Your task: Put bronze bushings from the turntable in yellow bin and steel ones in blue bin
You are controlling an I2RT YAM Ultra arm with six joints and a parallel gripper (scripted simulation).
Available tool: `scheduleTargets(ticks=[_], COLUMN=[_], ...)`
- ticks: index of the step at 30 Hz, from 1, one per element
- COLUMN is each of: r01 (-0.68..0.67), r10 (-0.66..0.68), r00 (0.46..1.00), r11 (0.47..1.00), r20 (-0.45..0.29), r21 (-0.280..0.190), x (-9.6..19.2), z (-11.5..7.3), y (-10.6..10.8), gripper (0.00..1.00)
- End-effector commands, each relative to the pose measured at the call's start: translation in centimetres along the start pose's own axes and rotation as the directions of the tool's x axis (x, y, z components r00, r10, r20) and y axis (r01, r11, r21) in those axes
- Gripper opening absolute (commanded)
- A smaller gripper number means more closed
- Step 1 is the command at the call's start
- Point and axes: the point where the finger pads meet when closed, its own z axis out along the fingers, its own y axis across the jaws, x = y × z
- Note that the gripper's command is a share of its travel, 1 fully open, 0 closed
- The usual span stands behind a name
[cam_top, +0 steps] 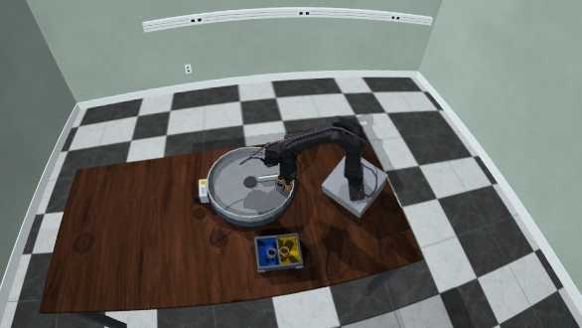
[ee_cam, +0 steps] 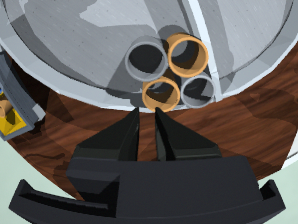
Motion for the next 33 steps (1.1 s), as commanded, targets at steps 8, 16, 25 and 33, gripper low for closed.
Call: scheduleTargets(ticks=[8,16,25,33], r01=[0.012,-0.003,-0.002,0.0], r10=[-0.011,0.003,0.002,0.0], r00=[0.999,1.0,0.999,0.999], r11=[1.0,1.0,1.0,1.0], r20=[0.053,-0.011,0.053,0.053], r21=[-0.005,0.007,-0.001,-0.001], x=[-1.5,0.3,-1.6,-1.6], z=[-1.0,2.8,1.4,1.4], y=[0.3,-0.1,0.0,0.0], gripper=[0.14,0.14,0.14,0.14])
